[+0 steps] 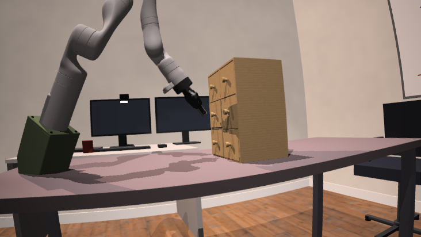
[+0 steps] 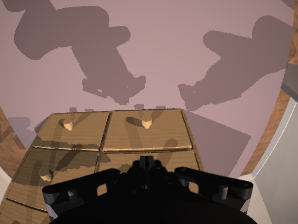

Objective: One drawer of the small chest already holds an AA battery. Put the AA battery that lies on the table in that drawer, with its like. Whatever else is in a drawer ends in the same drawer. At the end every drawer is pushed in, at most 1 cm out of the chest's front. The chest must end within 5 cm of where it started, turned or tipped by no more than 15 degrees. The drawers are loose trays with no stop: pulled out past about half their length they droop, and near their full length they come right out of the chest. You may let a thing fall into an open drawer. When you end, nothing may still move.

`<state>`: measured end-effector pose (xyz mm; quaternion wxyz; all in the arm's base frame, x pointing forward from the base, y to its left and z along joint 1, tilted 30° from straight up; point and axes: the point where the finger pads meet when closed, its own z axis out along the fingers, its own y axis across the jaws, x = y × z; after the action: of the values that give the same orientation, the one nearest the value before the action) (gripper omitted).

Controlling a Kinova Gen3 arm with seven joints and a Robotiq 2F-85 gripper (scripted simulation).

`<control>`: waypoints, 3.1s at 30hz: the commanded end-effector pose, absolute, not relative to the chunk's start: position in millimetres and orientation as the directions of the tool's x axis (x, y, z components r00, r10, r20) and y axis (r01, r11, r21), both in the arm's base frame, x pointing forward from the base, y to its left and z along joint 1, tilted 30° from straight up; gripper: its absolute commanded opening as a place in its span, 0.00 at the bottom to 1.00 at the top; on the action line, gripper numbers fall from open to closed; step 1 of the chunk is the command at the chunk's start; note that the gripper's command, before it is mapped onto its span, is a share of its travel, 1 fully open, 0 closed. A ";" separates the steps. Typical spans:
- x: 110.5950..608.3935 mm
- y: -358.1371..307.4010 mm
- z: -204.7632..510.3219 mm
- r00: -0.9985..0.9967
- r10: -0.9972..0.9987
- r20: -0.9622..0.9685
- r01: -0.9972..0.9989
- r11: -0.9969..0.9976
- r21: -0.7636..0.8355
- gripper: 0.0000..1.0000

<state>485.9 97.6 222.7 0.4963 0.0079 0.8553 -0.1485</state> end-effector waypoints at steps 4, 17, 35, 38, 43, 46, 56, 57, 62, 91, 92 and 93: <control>462.8 100.5 211.4 -0.511 -0.142 -0.848 0.152 0.956 -0.252 0.00; 454.4 101.3 209.2 -0.511 -0.142 -0.848 0.152 0.956 -0.252 0.00; 407.6 116.4 238.4 -0.511 -0.142 -0.848 0.152 0.956 -0.252 0.00; 397.1 119.8 245.0 -0.511 -0.142 -0.848 0.152 0.956 -0.252 0.00; 384.3 124.0 252.9 -0.511 -0.142 -0.848 0.152 0.956 -0.252 0.00; 380.4 125.3 255.4 -0.511 -0.142 -0.848 0.152 0.956 -0.252 0.00; 378.4 125.8 256.6 -0.513 -0.142 -0.846 0.152 0.956 -0.252 0.00; 377.9 125.9 256.8 -0.516 -0.141 -0.845 0.152 0.956 -0.252 0.00; 370.0 128.2 260.5 -0.551 -0.130 -0.824 0.152 0.956 -0.252 0.00; 267.2 157.3 308.8 -0.902 0.030 -0.430 0.152 0.956 -0.252 0.00; 266.7 157.5 309.0 -0.903 0.031 -0.427 0.152 0.956 -0.252 0.00; 266.6 157.5 309.1 -0.904 0.031 -0.427 0.152 0.956 -0.252 0.00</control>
<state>265.3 157.3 311.7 0.2267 0.0461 0.9608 -0.1525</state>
